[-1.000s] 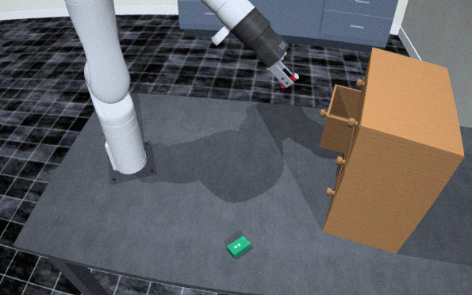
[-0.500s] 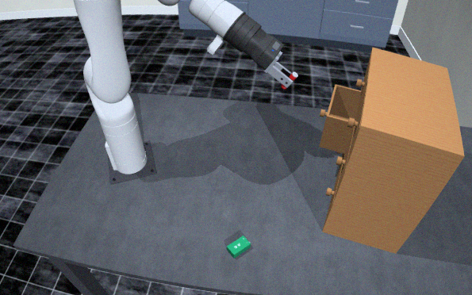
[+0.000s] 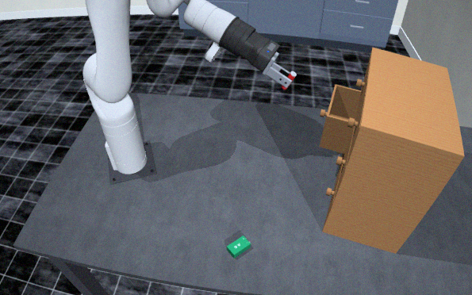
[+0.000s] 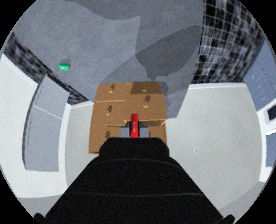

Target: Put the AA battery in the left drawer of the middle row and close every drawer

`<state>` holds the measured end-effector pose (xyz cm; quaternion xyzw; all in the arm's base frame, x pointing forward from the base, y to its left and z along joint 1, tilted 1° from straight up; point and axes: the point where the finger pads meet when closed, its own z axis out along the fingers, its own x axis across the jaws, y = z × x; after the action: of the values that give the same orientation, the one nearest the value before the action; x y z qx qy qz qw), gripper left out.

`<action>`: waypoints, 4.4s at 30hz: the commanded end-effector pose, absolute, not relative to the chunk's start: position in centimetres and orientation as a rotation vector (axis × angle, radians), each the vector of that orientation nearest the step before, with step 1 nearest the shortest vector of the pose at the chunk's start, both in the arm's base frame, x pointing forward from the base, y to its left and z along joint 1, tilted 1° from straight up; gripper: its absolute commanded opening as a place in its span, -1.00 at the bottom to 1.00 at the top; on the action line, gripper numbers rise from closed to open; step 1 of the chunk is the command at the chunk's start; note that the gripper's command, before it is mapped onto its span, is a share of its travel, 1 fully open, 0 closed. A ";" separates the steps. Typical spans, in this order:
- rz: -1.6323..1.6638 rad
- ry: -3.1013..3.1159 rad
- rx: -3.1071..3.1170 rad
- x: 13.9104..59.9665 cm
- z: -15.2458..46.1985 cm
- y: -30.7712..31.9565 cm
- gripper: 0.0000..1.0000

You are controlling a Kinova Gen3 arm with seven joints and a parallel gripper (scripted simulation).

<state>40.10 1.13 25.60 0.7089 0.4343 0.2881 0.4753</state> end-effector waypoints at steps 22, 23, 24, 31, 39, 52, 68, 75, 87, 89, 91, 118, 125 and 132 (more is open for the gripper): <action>0.743 1.041 1.689 40.1 25.3 1.9 -0.38; 0.743 1.041 1.689 40.1 25.3 1.9 -0.38; 0.740 1.044 1.686 40.1 25.3 1.9 -0.38; 0.740 1.048 1.681 40.2 25.3 1.9 -0.38; 0.732 1.055 1.663 40.9 25.4 1.8 -0.38; 0.728 1.048 1.644 43.4 25.4 0.6 -0.38; 0.742 1.072 1.653 47.5 25.4 -1.4 -0.38; 0.738 1.068 1.657 49.2 25.4 -2.5 -0.38; 0.734 1.064 1.661 52.4 25.4 -4.2 -0.38; 0.733 1.063 1.662 52.6 25.3 -4.4 -0.38; 0.733 1.063 1.662 52.6 25.3 -4.4 -0.38; 0.733 1.063 1.662 52.9 25.3 -4.5 -0.38; 0.733 1.063 1.662 53.0 25.3 -4.4 -0.38; 0.733 1.063 1.662 53.1 25.2 -4.1 -0.38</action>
<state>52.94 -4.34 25.16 0.6875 0.4370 0.3031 0.4945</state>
